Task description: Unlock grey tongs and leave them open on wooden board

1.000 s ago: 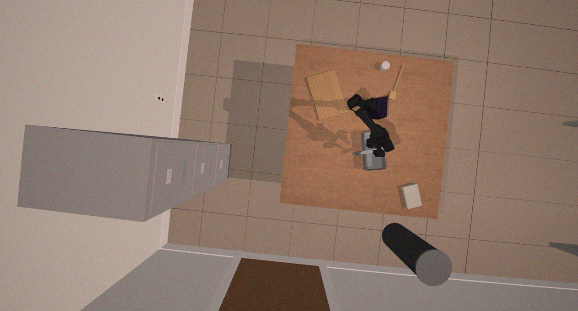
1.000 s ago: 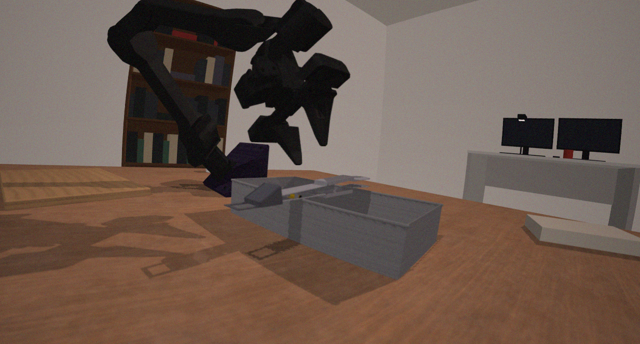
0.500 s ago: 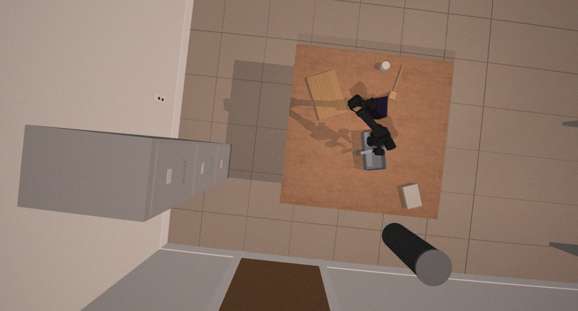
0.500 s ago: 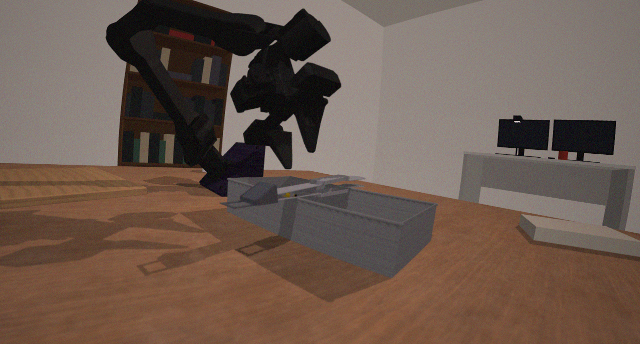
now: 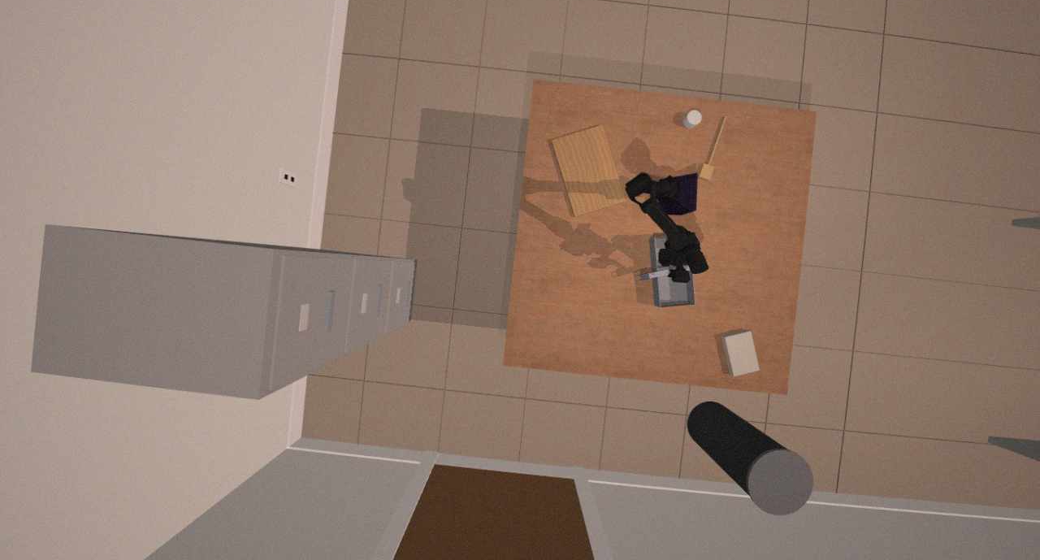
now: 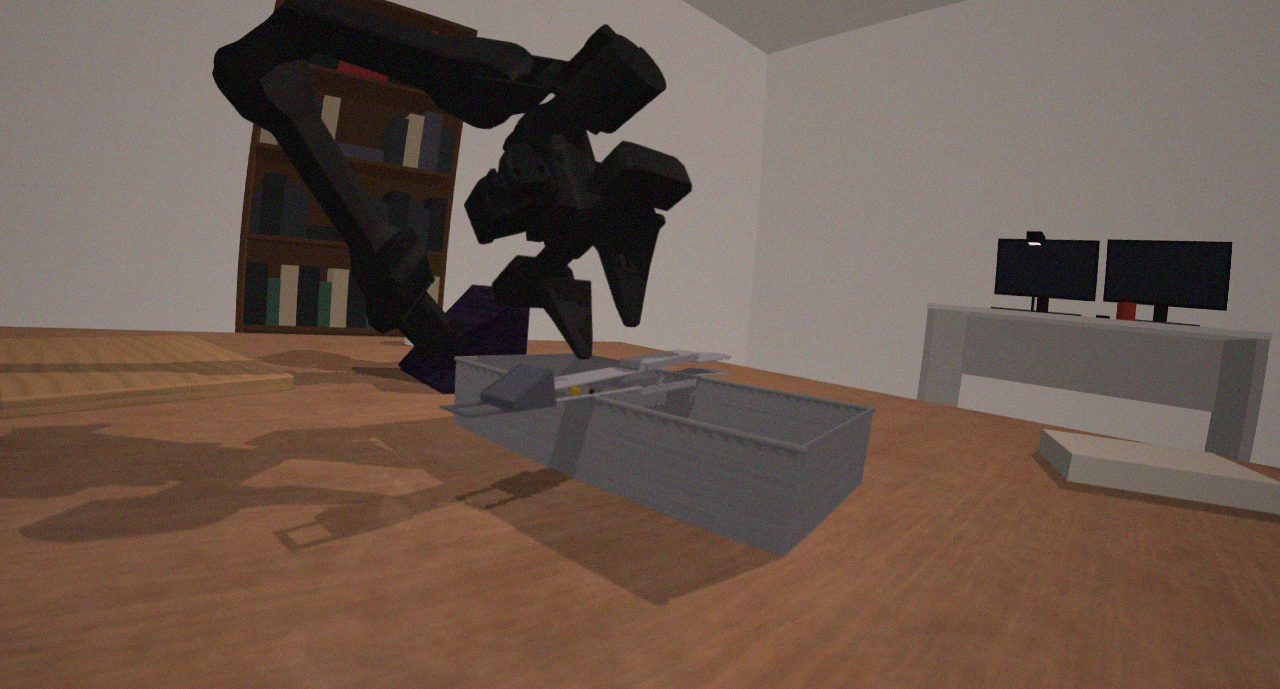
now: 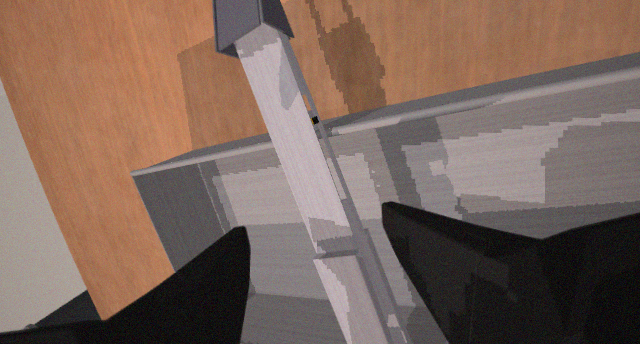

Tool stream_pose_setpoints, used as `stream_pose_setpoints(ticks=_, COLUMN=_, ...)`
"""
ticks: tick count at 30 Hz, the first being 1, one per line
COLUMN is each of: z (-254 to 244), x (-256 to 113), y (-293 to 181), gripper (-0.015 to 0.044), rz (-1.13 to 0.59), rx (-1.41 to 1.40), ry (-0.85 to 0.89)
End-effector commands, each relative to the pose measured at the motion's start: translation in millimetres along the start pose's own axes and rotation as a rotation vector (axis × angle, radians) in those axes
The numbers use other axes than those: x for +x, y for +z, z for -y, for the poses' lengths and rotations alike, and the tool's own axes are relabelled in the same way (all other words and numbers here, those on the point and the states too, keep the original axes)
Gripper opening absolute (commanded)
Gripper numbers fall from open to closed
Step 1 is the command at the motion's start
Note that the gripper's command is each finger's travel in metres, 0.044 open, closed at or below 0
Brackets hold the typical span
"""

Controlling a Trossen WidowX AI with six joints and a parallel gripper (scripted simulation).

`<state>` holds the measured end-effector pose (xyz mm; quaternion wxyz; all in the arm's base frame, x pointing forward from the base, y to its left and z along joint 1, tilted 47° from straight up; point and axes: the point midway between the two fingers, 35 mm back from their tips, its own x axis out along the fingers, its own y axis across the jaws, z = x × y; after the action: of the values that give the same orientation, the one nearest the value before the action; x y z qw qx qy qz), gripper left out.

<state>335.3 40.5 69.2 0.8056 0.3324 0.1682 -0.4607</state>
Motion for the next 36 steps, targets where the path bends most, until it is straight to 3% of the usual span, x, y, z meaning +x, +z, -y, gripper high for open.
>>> stream_pose_setpoints(ticks=1, z=3.3, x=10.6, y=-3.3, gripper=0.026, rz=-0.002, rx=-0.015, ry=-0.012)
stream_pose_setpoints(ticks=36, z=4.9, x=64.2, y=0.7, gripper=0.026, rz=0.006, rx=-0.016, ry=-0.006)
